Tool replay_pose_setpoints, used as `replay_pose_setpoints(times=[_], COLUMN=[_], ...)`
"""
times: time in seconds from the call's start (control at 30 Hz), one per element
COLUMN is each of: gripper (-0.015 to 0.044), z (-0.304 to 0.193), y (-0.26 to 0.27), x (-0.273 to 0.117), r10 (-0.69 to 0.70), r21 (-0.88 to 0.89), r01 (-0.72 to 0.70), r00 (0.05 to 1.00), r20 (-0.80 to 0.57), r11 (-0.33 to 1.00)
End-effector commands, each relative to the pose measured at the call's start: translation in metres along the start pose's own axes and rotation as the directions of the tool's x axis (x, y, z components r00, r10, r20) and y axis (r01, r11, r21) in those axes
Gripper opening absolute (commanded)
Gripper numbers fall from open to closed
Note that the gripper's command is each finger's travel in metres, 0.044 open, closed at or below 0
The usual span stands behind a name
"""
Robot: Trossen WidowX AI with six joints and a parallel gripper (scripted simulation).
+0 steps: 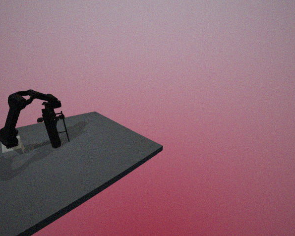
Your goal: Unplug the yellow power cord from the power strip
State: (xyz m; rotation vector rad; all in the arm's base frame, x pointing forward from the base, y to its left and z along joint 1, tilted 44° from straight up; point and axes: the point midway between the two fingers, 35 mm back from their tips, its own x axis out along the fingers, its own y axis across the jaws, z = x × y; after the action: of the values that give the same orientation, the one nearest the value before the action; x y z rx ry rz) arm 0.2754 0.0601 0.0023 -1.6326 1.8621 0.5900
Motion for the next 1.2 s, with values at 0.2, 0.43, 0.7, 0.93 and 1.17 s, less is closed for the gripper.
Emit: replay_pose_setpoints(times=[0.2,0.43,0.7,0.93,1.17], gripper=[0.0157,0.016,0.016,0.016,0.016], z=[0.015,0.015,0.014,0.007,-0.005], y=[0.0,0.0,0.002,0.001,0.001], x=[-0.003,-0.003,-0.016,-0.016,-0.015], r10=[0.001,0.001,-0.031,-0.031,-0.031], r21=[0.011,0.011,-0.01,-0.011,-0.011], r01=[-0.001,-0.001,0.032,0.032,0.032], r00=[0.999,0.999,0.997,0.997,0.997], r20=[0.051,0.051,0.073,0.073,0.072], r11=[1.0,1.0,0.999,0.999,0.999])
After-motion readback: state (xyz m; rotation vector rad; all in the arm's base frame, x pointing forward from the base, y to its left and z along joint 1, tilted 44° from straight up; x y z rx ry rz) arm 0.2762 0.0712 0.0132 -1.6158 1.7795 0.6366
